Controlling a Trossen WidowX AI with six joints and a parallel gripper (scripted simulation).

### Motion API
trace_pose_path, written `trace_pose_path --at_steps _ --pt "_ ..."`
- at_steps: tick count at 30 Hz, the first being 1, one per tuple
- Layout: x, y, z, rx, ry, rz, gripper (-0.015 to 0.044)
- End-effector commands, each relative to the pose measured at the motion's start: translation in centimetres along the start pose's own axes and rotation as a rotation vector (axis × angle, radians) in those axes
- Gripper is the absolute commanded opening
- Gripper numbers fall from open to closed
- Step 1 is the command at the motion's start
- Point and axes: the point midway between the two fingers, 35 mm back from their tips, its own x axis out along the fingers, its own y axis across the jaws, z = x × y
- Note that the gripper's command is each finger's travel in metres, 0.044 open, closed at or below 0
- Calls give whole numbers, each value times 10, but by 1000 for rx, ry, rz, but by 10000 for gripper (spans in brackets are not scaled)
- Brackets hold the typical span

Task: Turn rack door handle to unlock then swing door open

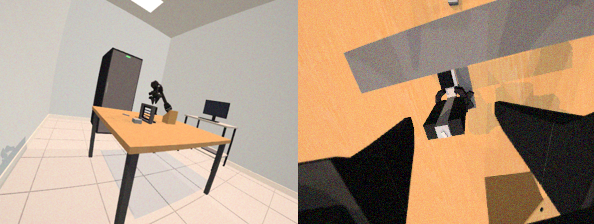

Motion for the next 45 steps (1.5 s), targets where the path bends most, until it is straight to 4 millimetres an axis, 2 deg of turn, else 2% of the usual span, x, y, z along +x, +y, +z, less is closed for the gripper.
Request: trace_pose_path --at_steps 1,10,16,45 --pt "1 9 -7 -38 29 -81 292" --pt "5 23 -23 -125 80 -243 292" --pt "6 23 -24 -127 81 -246 292" --pt "52 12 -25 -127 80 -247 292"
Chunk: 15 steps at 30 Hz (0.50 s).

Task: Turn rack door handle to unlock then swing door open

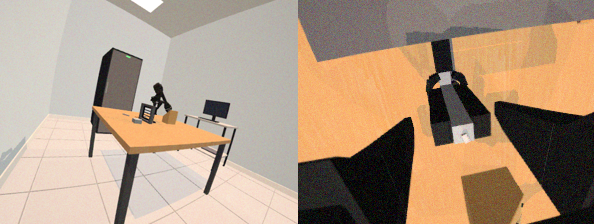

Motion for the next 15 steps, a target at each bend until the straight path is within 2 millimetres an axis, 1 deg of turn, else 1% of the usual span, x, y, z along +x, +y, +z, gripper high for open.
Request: trace_pose_path --at_steps 1,15 --pt "8 -1 -1 -6 -3 -6 292" --pt "28 -2 -2 -6 -3 -7 292"
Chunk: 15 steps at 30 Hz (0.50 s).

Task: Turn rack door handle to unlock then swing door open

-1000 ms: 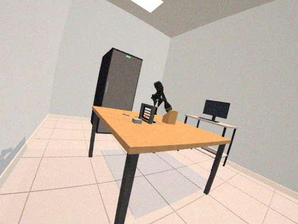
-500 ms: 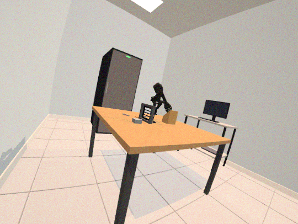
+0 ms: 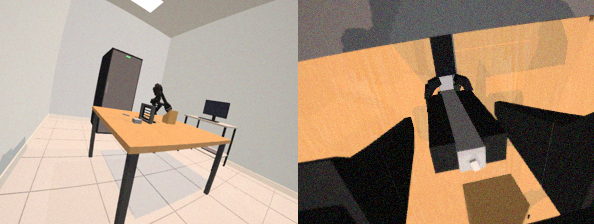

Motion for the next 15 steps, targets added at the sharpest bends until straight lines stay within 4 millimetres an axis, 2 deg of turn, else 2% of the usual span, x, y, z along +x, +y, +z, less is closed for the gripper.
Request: trace_pose_path --at_steps 1,7,15 --pt "4 -1 -1 -6 -4 -5 266" --pt "4 -1 -1 -6 -4 -5 108" --pt "4 -1 -1 -6 -4 -5 55"
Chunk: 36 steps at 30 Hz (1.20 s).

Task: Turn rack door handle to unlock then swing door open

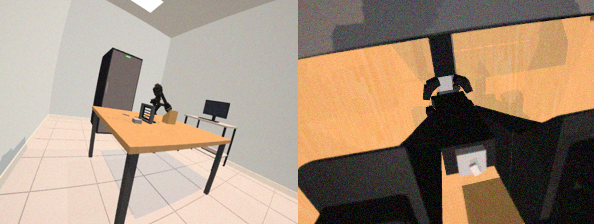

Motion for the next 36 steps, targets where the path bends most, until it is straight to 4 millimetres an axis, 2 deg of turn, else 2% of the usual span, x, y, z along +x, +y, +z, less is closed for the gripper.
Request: trace_pose_path --at_steps 1,5,10,36 --pt "0 0 0 -4 -3 -1 48" --pt "0 0 0 -4 -3 -1 21" --pt "0 0 0 -36 -3 -1 20" --pt "0 0 0 -1309 -2 -2 20"
